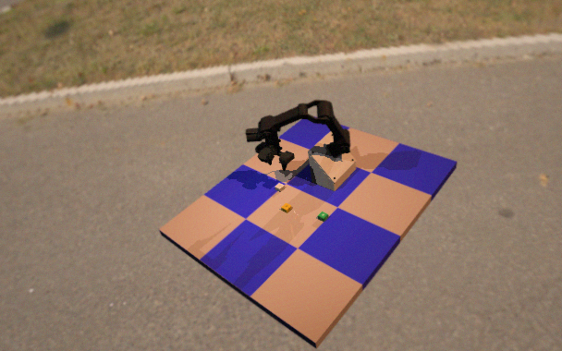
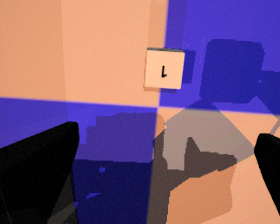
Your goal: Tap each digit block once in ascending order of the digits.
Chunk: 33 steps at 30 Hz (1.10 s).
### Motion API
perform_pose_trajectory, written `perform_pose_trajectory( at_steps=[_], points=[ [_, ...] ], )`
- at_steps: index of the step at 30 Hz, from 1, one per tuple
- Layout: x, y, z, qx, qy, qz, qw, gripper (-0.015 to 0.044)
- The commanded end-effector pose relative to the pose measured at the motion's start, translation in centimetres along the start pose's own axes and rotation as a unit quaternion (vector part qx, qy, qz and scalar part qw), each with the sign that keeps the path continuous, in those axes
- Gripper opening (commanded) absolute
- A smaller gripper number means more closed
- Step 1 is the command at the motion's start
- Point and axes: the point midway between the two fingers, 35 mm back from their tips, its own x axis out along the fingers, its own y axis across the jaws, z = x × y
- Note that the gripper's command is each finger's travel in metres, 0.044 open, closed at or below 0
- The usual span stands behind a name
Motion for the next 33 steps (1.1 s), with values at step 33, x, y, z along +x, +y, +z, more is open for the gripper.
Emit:
perform_pose_trajectory(
  at_steps=[33],
  points=[
    [-0.1,29.1,4.5,0.003,0.002,0.009,1.0,0.04]
  ],
)
